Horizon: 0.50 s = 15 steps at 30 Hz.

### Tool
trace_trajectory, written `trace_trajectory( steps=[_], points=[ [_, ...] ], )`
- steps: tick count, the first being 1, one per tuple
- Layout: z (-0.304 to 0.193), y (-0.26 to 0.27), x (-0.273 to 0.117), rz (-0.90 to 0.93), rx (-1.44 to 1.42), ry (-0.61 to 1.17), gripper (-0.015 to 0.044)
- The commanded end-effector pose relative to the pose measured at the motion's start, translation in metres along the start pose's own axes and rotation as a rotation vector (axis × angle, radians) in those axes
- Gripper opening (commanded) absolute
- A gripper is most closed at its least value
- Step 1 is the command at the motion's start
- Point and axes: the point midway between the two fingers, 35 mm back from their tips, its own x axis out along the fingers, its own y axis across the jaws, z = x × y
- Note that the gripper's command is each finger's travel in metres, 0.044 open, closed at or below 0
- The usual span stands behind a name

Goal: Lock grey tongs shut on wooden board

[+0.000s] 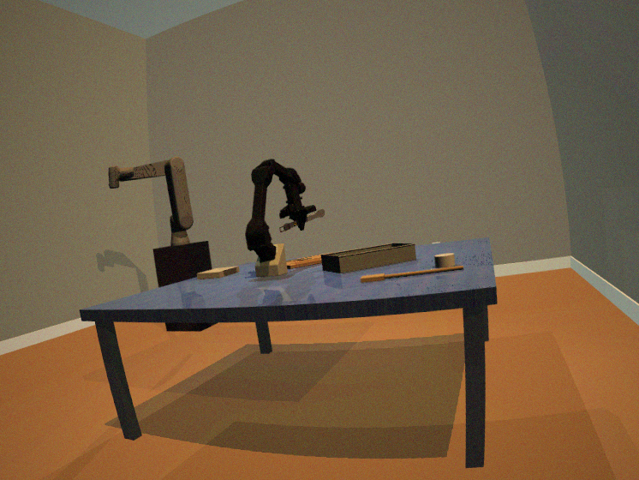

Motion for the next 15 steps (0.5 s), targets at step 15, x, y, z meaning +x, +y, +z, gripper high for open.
trace_trajectory(
  steps=[15],
  points=[
    [0.0076, 0.0063, -0.013, -0.027, 0.009, -0.161, -0.015]
  ],
)
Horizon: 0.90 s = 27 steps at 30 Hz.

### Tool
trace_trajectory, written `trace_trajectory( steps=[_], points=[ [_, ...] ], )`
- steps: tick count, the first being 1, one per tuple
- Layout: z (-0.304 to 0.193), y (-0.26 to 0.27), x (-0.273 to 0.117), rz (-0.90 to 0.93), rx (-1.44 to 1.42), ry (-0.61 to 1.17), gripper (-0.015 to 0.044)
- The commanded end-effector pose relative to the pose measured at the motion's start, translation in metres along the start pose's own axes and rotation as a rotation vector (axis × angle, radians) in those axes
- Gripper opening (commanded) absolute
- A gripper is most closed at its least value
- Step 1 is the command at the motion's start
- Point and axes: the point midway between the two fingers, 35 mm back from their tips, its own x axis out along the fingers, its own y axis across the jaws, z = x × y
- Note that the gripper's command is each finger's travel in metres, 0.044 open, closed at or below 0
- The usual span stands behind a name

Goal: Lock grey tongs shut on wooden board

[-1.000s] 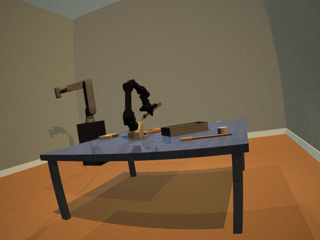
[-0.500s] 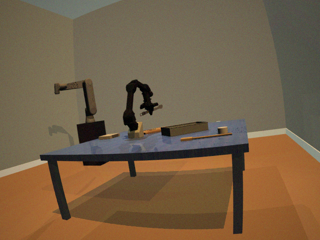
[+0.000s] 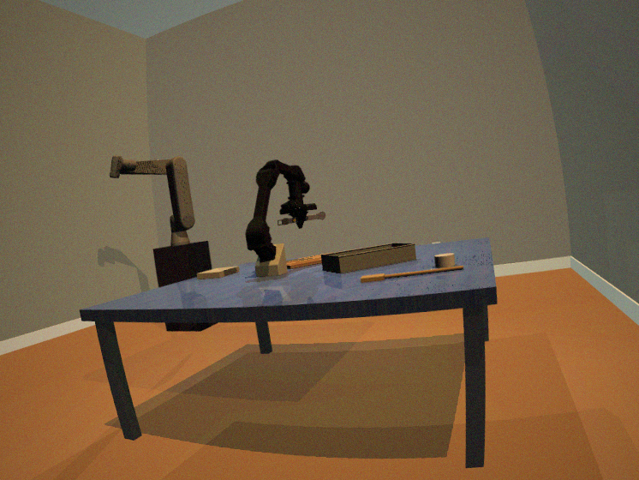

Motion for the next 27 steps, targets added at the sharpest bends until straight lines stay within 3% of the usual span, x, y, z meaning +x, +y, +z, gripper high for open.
trace_trajectory(
  steps=[1, 27],
  points=[
    [-0.001, -0.001, -0.001, -0.006, -0.004, -0.003, -0.015],
    [-0.005, -0.003, 0.037, -0.006, -0.004, -0.002, -0.015]
  ],
)
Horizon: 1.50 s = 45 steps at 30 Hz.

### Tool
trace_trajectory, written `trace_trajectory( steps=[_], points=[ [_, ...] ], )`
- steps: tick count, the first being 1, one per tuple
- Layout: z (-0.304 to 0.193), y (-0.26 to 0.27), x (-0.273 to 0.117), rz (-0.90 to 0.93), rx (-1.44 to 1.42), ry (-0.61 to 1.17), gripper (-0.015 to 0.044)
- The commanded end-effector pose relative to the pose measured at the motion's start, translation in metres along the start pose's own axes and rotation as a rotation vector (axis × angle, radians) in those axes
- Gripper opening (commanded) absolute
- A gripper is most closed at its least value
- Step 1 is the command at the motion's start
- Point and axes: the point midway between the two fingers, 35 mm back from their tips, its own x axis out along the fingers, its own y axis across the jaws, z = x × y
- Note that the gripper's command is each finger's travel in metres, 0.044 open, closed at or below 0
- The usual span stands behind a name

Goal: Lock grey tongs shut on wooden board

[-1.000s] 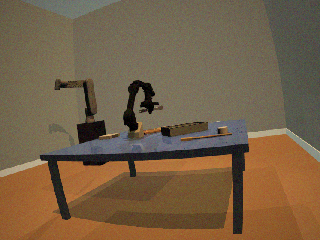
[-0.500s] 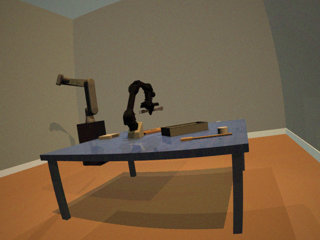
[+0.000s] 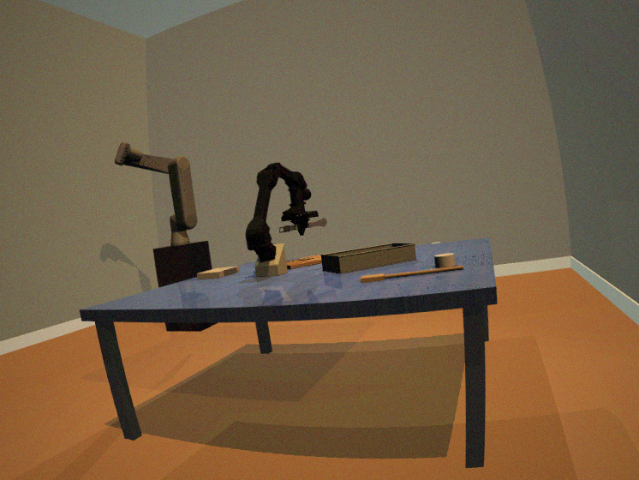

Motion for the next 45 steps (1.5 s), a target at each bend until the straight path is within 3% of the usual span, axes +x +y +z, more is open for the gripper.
trace_trajectory(
  steps=[1, 45],
  points=[
    [0.0, -0.001, 0.007, -0.003, -0.003, -0.002, -0.015],
    [0.004, 0.001, 0.078, -0.003, -0.003, -0.003, -0.015]
  ],
)
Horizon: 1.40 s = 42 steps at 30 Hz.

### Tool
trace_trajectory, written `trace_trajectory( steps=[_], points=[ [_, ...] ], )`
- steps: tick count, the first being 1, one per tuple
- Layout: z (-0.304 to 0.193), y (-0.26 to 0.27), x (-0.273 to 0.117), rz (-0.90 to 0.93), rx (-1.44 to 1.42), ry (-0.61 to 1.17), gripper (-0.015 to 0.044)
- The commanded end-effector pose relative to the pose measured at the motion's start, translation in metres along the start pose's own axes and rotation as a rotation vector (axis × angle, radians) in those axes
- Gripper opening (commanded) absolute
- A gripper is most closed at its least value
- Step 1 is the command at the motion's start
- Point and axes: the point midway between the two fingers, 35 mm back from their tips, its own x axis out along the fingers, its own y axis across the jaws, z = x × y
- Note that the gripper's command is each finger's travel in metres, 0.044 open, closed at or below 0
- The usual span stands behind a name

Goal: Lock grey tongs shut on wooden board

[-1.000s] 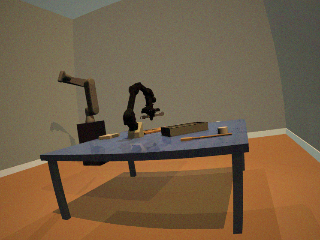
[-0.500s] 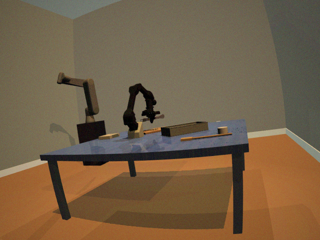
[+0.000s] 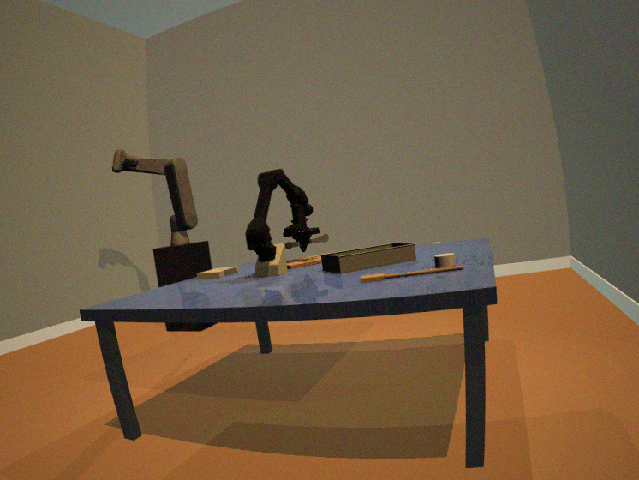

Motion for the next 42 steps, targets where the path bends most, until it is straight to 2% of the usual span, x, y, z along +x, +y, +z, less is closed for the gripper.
trace_trajectory(
  steps=[1, 6, 28, 34, 42],
  points=[
    [0.001, 0.0, 0.006, -0.003, 0.0, -0.002, -0.015],
    [0.002, 0.0, 0.007, -0.003, 0.0, -0.002, -0.015],
    [0.002, 0.001, 0.006, 0.001, 0.0, -0.003, 0.0428],
    [0.018, -0.006, -0.014, 0.0, -0.001, -0.002, 0.044],
    [0.112, -0.033, -0.089, -0.004, -0.004, -0.008, 0.044]
  ],
)
